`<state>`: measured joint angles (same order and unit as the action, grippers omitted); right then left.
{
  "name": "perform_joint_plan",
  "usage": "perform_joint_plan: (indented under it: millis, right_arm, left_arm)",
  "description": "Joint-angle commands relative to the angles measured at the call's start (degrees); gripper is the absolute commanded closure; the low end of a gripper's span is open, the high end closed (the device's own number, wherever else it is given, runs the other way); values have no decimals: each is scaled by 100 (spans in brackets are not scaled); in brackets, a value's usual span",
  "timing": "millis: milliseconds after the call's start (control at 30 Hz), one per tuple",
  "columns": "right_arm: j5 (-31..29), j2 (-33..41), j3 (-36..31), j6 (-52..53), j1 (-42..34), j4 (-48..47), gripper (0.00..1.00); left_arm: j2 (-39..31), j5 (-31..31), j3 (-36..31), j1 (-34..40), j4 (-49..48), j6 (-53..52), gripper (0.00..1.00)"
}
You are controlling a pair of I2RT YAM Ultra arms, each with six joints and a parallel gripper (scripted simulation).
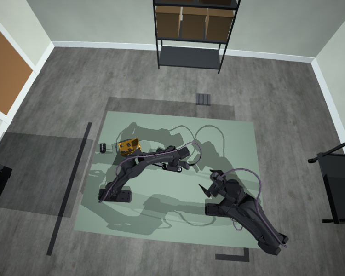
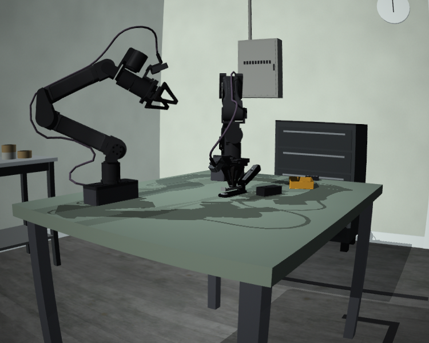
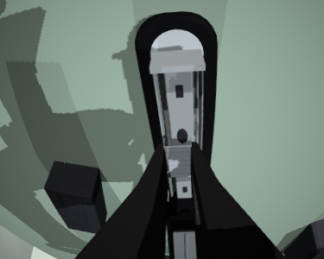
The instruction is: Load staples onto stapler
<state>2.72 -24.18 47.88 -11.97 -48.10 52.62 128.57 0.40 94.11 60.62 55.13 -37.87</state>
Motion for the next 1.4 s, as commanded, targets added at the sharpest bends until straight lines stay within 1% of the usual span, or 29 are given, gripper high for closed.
perform_joint_plan:
  millis: [0, 300, 333, 400, 467, 833, 933, 1000, 1367]
  right_arm:
    - [31, 110, 21, -13, 40, -23, 0]
    - [31, 110, 21, -13, 40, -23, 0]
    - [31, 110, 21, -13, 40, -23, 0]
    - [31, 110, 21, -13, 40, -23, 0]
    - [31, 110, 21, -13, 40, -23, 0]
    - [31, 110, 21, -13, 40, -23, 0]
    - [31, 110, 21, -13, 40, -23, 0]
    - [31, 110, 21, -13, 40, -23, 0]
    - [31, 110, 21, -13, 40, -23, 0]
  left_arm:
    - [-28, -88, -120, -8, -170, 45, 94]
    - [-28, -88, -120, -8, -170, 42, 94]
    - [20, -92, -118, -7, -13, 99, 94]
    - [-133, -103, 4, 30, 246, 197, 94]
    - [-183, -103, 113, 58, 114, 127, 94]
    - [-126, -53, 56, 24, 118, 129, 94]
    - [-229, -117, 170, 73, 454, 209, 94]
    - [-275, -118, 230, 88, 330, 158, 94]
    - [-279, -120, 233, 89, 341, 158, 94]
